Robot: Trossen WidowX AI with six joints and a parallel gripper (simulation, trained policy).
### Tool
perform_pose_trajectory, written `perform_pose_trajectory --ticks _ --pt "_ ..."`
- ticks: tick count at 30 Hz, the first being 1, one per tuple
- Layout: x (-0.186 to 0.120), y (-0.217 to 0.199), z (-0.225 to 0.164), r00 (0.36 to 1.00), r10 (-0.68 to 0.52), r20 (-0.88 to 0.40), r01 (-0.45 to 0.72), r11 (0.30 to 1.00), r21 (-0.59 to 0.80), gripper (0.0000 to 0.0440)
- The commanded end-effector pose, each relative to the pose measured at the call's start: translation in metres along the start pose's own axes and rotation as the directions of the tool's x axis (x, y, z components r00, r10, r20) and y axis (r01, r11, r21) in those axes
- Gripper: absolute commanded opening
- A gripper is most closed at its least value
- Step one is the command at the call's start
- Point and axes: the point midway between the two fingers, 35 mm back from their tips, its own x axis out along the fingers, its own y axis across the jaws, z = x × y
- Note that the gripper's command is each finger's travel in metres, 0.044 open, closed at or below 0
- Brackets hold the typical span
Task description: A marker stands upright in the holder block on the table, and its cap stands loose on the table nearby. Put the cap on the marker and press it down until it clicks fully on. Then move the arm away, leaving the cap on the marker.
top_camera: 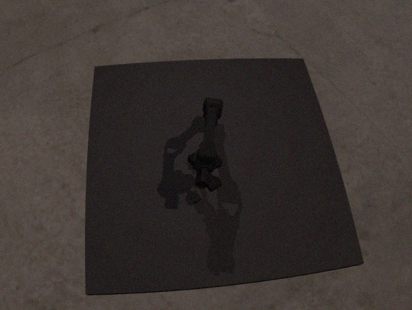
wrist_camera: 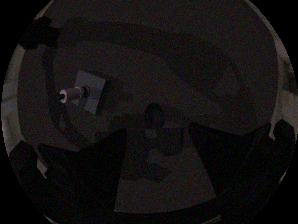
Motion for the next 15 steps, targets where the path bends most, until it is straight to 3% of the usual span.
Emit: perform_pose_trajectory --ticks 1,15 --pt "0.011 -0.001 -0.005 1.0 0.008 0.011 -0.008 1.0 -0.018 0.03" --pt "0.054 0.0 -0.007 0.996 0.056 0.064 -0.049 0.994 -0.1 0.0271"
